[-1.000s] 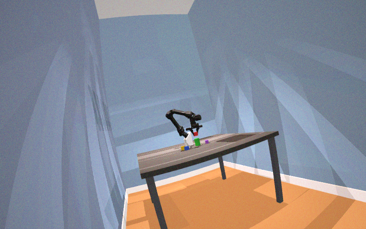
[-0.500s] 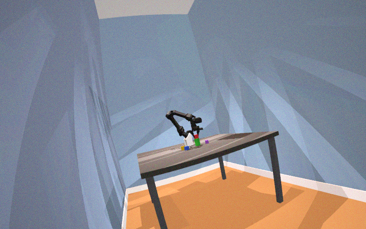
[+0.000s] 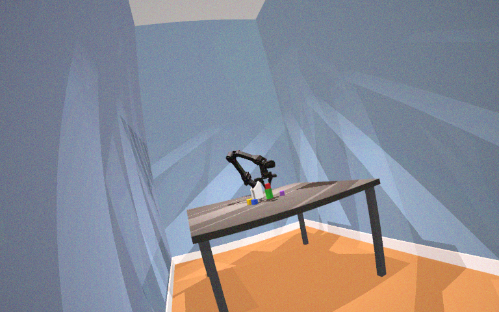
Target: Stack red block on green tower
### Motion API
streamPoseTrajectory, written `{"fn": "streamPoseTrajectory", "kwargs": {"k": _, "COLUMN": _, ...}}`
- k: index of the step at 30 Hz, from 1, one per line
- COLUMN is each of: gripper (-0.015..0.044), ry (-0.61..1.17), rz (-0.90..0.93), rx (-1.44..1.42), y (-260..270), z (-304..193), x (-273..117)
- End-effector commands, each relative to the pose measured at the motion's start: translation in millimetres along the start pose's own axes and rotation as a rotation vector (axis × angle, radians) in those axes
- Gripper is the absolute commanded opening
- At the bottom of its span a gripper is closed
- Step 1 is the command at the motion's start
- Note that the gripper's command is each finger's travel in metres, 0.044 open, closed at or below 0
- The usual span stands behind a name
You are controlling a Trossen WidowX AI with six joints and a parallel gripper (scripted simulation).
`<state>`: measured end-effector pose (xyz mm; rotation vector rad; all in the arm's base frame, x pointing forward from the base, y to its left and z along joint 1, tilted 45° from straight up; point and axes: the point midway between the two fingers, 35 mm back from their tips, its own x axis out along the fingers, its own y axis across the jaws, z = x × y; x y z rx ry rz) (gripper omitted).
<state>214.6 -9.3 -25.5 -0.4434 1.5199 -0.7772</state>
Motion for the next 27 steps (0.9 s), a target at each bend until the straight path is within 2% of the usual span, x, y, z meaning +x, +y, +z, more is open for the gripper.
{"fn": "streamPoseTrajectory", "kwargs": {"k": 1, "gripper": 0.0, "ry": -0.003, "rz": -0.003, "rx": -0.004, "y": -0.4, "z": 0.3, "x": 0.5}}
{"fn": "streamPoseTrajectory", "kwargs": {"k": 7, "gripper": 0.0, "ry": -0.003, "rz": -0.003, "rx": -0.004, "y": -0.2, "z": 0.6, "x": -1.8}}
{"fn": "streamPoseTrajectory", "kwargs": {"k": 23, "gripper": 0.042, "ry": 0.0, "rz": 0.0, "rx": -0.001, "y": 0.0, "z": 0.0, "x": 0.0}}
{"fn": "streamPoseTrajectory", "kwargs": {"k": 24, "gripper": 0.044, "ry": 0.0, "rz": 0.0, "rx": -0.001, "y": 0.0, "z": 0.0, "x": 0.0}}
{"fn": "streamPoseTrajectory", "kwargs": {"k": 27, "gripper": 0.044, "ry": 0.0, "rz": 0.0, "rx": -0.001, "y": 0.0, "z": 0.0, "x": 0.0}}
